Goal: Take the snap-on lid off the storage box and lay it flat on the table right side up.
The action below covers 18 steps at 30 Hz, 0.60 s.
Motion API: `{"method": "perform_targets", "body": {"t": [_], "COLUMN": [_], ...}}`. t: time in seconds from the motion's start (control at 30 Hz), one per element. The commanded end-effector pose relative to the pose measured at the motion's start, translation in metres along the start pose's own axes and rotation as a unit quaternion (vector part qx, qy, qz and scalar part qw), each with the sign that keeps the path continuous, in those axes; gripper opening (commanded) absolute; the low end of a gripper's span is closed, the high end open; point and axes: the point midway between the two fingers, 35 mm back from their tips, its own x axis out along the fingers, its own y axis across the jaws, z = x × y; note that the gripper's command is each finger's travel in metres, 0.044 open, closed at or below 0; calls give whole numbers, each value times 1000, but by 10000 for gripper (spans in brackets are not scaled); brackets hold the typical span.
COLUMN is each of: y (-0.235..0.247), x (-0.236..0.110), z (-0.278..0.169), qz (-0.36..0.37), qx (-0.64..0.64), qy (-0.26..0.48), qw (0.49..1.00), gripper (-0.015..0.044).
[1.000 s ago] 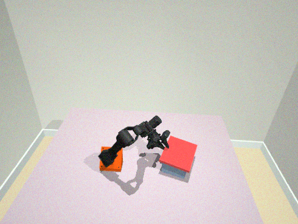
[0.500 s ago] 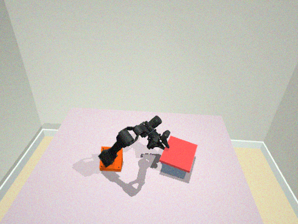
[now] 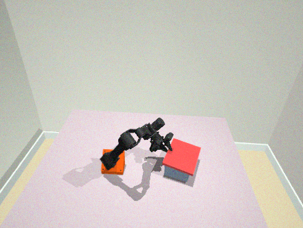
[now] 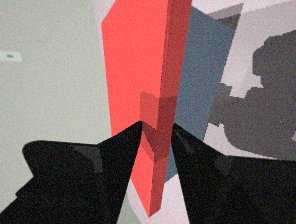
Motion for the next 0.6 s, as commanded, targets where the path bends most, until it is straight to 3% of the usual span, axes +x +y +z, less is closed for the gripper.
{"method": "perform_targets", "body": {"t": [0.0,0.57], "y": [3,23], "x": [-3,-14], "z": [0,0], "qz": [0,0], "qx": [1,1], "qy": [1,1], "qw": [1000,1000], "gripper": [0,0]}}
